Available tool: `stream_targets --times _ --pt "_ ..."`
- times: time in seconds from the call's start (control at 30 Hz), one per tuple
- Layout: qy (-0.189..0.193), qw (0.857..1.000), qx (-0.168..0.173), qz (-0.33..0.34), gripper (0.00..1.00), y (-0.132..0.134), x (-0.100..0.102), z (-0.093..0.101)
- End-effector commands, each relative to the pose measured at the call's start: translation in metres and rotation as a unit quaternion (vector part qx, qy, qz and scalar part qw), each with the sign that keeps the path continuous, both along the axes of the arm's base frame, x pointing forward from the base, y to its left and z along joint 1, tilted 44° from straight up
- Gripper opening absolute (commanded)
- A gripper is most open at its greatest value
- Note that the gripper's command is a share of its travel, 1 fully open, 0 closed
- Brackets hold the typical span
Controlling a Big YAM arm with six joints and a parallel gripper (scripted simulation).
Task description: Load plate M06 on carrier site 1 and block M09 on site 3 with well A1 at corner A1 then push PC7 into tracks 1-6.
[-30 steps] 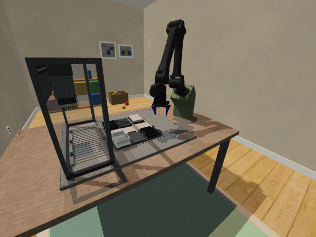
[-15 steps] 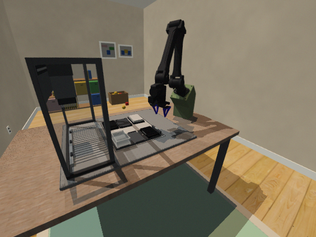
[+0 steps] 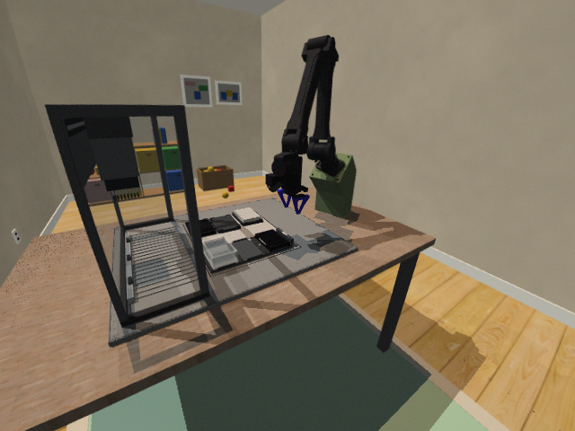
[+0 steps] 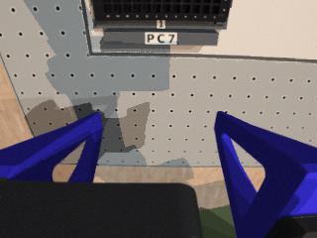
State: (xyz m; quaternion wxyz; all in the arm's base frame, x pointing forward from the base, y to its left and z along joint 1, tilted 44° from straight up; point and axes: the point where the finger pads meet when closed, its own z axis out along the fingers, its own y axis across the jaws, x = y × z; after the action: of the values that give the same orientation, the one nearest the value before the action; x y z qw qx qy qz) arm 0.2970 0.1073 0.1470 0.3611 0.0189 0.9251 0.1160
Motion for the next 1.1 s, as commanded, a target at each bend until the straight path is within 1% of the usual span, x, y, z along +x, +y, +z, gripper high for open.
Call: stream_targets --times 0.0,0.07,0.13,0.23,0.3,0.47,0.53,0.63,0.73,1.07 --pt "0.006 1.000 0.011 -0.018 0.80 -0.001 0.008 -0.008" --pt "0.006 1.000 0.011 -0.016 0.80 0.001 0.011 -0.012" --pt "0.006 1.000 0.011 -0.016 0.80 0.001 0.011 -0.012" --pt "0.004 1.000 0.012 -0.017 0.80 0.002 0.018 -0.015" --pt "0.006 1.000 0.011 -0.017 0.80 0.002 0.020 -0.022" --pt "0.006 1.000 0.008 -0.016 0.80 0.005 0.028 -0.032" --pt "0.002 1.000 0.009 -0.013 0.80 0.007 0.034 -0.033" --pt "0.003 1.000 0.006 -0.011 0.80 0.008 0.038 -0.040" --pt "0.003 1.000 0.005 -0.010 0.80 0.009 0.040 -0.042" --pt "-0.004 1.000 0.006 -0.009 0.80 0.016 0.064 -0.054"
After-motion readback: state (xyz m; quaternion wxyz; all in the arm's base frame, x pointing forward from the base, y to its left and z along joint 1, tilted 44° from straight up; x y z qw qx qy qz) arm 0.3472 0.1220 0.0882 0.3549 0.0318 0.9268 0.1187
